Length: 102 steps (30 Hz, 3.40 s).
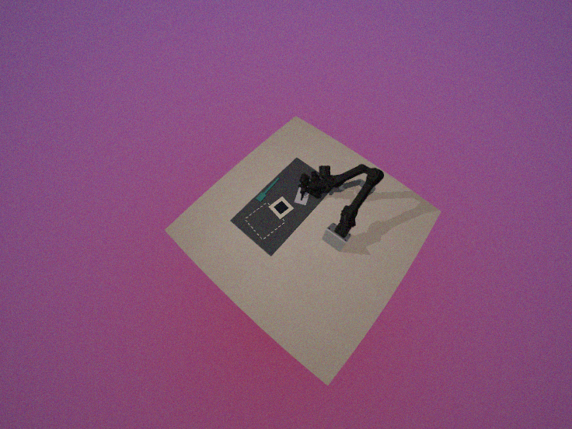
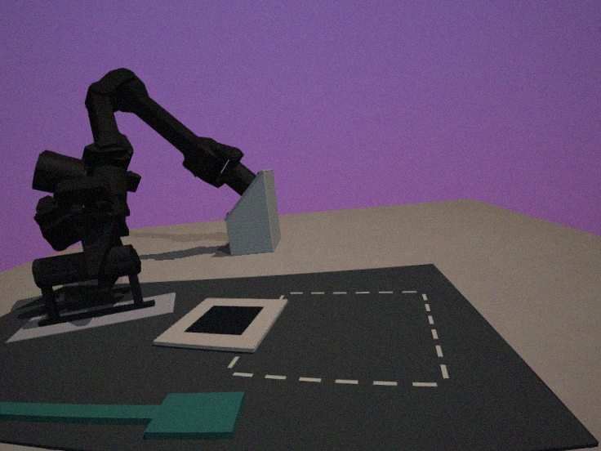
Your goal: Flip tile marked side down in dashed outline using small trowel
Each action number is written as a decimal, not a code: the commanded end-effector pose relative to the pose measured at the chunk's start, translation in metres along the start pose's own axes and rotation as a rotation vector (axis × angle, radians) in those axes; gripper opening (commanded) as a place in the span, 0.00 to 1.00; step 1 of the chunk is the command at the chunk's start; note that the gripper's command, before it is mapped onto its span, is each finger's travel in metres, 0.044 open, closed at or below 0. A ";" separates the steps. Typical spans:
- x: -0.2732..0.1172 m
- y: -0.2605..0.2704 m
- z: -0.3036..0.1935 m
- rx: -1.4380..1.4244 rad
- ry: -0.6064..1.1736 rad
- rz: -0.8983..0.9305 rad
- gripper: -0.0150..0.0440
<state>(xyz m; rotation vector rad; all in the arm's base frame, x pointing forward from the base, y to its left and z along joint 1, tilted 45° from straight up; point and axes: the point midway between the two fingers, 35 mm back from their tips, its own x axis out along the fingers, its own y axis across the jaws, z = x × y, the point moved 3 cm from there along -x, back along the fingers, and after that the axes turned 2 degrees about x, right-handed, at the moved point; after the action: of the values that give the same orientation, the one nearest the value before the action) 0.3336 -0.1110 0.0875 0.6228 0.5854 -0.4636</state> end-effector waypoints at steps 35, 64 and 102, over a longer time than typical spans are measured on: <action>-0.038 0.046 -0.002 0.003 0.003 -0.001 0.25; -0.007 0.055 -0.044 0.287 -0.485 -0.015 0.25; 0.027 0.031 -0.048 0.283 -0.484 -0.017 0.25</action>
<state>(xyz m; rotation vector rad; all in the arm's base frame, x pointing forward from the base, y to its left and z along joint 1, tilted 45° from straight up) 0.3520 -0.0686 0.0560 0.7422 0.0574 -0.6989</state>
